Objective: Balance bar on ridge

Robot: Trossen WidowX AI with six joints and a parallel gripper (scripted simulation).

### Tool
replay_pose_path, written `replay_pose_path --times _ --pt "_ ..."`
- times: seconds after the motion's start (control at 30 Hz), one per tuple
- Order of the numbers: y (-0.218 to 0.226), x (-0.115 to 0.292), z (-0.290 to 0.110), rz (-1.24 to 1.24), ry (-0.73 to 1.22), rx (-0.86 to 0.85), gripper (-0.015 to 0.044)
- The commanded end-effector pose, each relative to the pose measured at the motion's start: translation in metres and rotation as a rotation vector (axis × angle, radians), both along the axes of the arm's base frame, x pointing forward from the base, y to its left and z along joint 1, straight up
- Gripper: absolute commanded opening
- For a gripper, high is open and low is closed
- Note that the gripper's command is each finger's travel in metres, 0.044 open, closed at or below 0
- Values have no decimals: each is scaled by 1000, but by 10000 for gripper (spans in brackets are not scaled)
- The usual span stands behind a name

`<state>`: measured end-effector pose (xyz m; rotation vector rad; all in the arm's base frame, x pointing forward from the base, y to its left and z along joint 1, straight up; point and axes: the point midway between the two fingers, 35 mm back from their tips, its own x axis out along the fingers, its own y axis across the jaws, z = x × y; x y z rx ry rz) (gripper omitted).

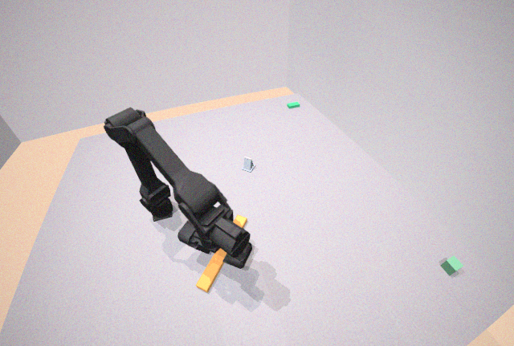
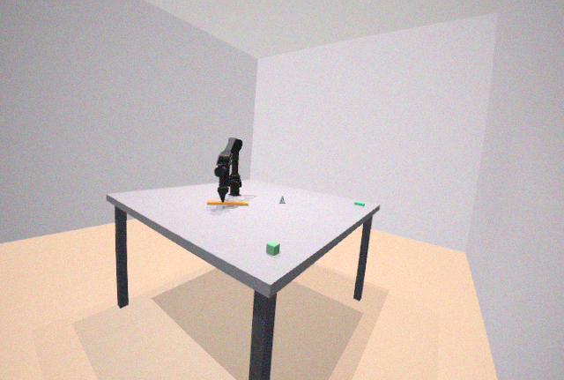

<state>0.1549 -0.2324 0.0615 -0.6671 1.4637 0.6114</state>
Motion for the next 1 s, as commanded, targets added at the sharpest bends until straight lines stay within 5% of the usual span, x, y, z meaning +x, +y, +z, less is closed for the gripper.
replay_pose_path --times 0.0,0.63,0.83,0.97 --pt "1 -1 -9 5 8 5 315" --pt "1 -1 -14 5 8 5 315" --pt "1 -1 -14 0 4 7 158" --pt "1 -1 -14 0 4 7 131"
